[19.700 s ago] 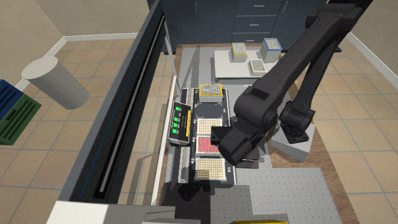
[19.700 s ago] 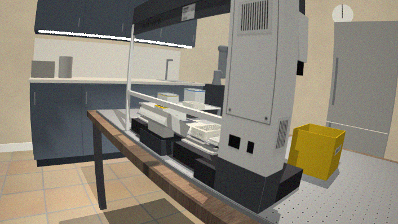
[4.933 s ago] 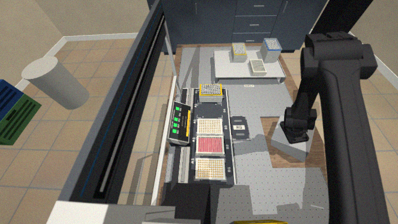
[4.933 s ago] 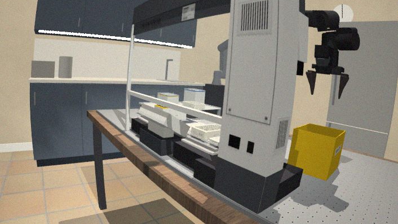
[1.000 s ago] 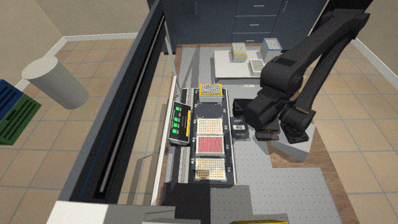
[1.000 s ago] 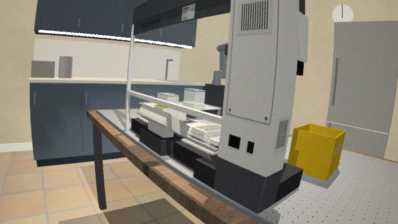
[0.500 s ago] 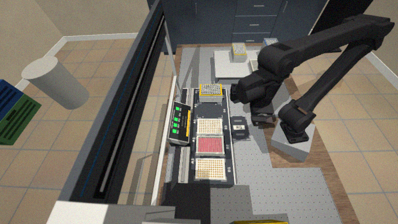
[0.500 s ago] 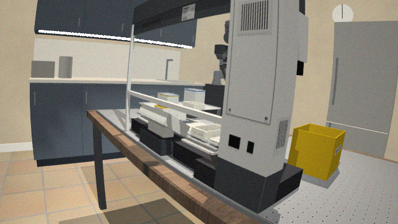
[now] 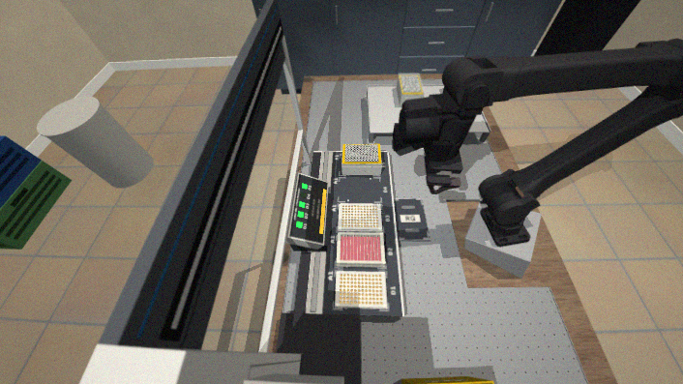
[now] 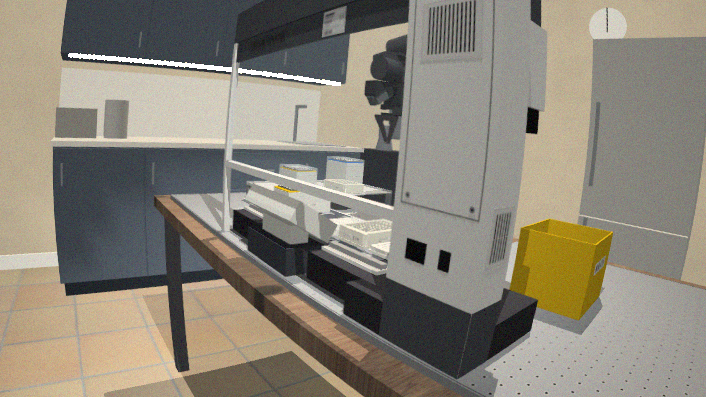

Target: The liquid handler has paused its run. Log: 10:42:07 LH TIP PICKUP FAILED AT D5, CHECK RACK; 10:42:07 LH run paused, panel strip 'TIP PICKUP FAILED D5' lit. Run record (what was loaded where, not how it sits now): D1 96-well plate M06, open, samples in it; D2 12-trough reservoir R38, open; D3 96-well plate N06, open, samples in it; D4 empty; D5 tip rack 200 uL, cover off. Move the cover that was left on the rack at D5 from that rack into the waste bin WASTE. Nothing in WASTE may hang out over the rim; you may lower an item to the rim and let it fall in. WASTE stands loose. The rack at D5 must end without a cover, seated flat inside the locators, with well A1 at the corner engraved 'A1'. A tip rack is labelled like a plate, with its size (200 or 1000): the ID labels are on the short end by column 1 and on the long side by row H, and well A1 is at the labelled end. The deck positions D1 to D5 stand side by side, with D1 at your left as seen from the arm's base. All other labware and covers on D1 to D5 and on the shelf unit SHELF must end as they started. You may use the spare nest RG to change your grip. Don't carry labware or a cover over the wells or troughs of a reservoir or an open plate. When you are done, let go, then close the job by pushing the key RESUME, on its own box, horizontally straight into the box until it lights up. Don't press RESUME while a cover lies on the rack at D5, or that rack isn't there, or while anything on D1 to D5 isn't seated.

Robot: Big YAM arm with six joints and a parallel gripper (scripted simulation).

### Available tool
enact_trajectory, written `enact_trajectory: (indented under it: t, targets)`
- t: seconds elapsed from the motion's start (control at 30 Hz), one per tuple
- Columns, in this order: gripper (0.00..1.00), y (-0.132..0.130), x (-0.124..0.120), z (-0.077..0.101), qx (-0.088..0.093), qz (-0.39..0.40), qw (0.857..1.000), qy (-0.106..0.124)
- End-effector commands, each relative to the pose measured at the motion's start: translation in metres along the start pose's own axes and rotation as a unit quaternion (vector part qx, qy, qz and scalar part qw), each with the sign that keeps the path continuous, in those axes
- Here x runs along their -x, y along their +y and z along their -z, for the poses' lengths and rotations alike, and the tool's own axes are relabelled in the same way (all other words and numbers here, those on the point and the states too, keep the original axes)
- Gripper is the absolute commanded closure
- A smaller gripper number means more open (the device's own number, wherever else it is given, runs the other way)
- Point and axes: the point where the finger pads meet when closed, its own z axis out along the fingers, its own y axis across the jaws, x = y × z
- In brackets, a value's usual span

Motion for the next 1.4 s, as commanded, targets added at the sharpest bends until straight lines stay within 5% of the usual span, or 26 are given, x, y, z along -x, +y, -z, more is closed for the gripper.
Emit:
enact_trajectory:
  t: [0.0,0.13,0.7,1.37]
  targets:
    - [0.00,0.001,0.017,0.019,0.012,0.031,0.999,-0.028]
    - [0.00,-0.018,0.020,0.027,0.008,0.025,0.999,-0.044]
    - [0.00,-0.098,0.027,0.022,-0.006,0.031,0.999,-0.031]
    - [0.00,-0.097,0.025,0.025,-0.007,0.032,0.999,-0.035]
